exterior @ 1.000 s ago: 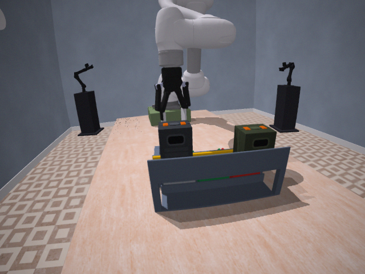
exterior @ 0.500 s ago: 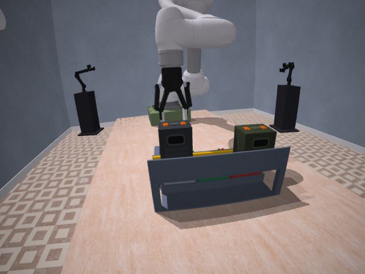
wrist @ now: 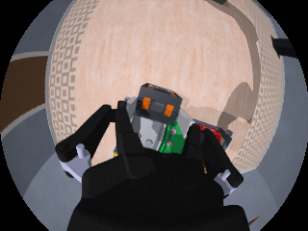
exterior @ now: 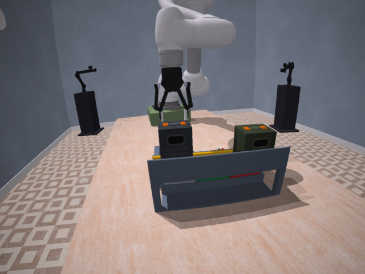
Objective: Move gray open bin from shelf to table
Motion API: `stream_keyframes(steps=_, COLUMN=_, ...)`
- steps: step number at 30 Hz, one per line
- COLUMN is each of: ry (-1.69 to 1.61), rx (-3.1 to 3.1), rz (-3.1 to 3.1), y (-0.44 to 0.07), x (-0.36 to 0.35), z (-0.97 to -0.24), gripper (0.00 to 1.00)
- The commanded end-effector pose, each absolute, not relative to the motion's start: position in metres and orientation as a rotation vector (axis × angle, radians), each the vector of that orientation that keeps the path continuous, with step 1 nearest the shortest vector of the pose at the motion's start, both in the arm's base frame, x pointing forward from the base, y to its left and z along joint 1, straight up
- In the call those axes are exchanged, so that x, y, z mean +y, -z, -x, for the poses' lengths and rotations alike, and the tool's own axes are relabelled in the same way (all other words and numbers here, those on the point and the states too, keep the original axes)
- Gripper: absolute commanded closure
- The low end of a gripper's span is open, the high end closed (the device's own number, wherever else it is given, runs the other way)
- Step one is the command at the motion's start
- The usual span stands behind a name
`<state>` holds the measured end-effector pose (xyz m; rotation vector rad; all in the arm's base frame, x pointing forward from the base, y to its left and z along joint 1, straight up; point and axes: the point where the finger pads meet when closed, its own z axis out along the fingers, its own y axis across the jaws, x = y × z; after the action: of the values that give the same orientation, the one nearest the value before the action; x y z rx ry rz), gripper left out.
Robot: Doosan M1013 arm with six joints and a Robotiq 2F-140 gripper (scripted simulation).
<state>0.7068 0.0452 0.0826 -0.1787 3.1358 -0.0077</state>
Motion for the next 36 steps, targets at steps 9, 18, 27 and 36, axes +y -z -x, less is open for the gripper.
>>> stream_keyframes(steps=9, ry=0.007, rx=3.132, rz=-0.228, y=-0.0827, x=0.0453, z=-0.7068, gripper=0.43)
stream_keyframes(steps=18, ry=0.007, rx=3.116, rz=-0.390, y=-0.0827, x=0.0453, z=-0.7068, gripper=0.43)
stream_keyframes(steps=27, ry=0.007, rx=3.075, rz=-0.632, y=-0.0827, x=0.0453, z=-0.7068, gripper=0.43)
stream_keyframes(steps=36, ry=0.007, rx=3.017, rz=-0.868, y=-0.0827, x=0.0453, z=-0.7068, gripper=0.43)
